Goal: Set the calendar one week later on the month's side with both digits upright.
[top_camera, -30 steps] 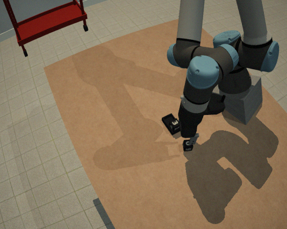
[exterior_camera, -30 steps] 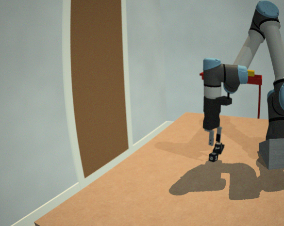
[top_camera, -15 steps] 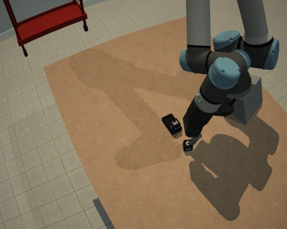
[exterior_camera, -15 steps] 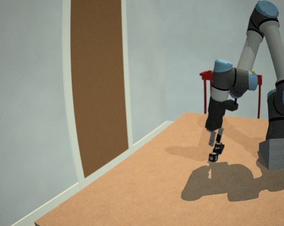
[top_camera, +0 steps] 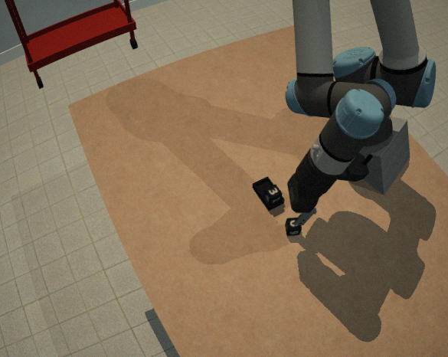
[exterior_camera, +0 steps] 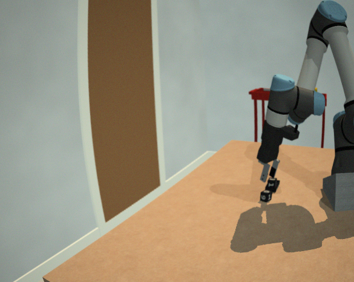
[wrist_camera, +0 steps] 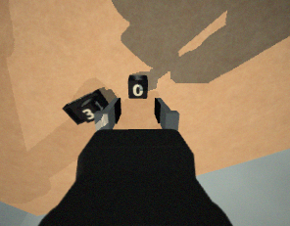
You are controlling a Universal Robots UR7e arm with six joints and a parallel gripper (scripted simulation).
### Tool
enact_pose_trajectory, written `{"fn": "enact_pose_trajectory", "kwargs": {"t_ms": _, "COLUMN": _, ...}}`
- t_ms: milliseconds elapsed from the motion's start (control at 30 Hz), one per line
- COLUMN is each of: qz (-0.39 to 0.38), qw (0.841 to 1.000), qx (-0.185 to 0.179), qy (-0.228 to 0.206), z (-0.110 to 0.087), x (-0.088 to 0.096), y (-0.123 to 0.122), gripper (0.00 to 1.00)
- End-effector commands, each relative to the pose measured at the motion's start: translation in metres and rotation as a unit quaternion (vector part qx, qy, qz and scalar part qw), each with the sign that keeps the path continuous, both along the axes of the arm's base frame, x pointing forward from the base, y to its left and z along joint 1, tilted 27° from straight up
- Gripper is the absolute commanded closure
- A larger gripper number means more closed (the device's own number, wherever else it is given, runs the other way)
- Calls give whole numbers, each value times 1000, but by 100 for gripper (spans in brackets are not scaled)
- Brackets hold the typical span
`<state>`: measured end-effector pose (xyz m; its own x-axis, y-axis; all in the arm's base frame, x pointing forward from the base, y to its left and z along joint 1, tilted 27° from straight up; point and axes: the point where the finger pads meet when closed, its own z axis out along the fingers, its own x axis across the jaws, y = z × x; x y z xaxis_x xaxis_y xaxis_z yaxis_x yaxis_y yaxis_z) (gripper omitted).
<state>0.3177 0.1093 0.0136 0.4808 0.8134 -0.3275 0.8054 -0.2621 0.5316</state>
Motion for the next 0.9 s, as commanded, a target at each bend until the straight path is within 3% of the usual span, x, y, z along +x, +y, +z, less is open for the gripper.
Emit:
{"fn": "enact_pose_trajectory", "kwargs": {"t_ms": 0, "qz": 4, "qw": 1000, "qx": -5, "qy": -8, "z": -1, "x": 1, "y": 0, "gripper": 10}}
{"fn": "enact_pose_trajectory", "kwargs": {"t_ms": 867, "qz": 41, "qw": 992, "qx": -59, "qy": -101, "z": -2, "x": -2, "y": 1, "gripper": 10}}
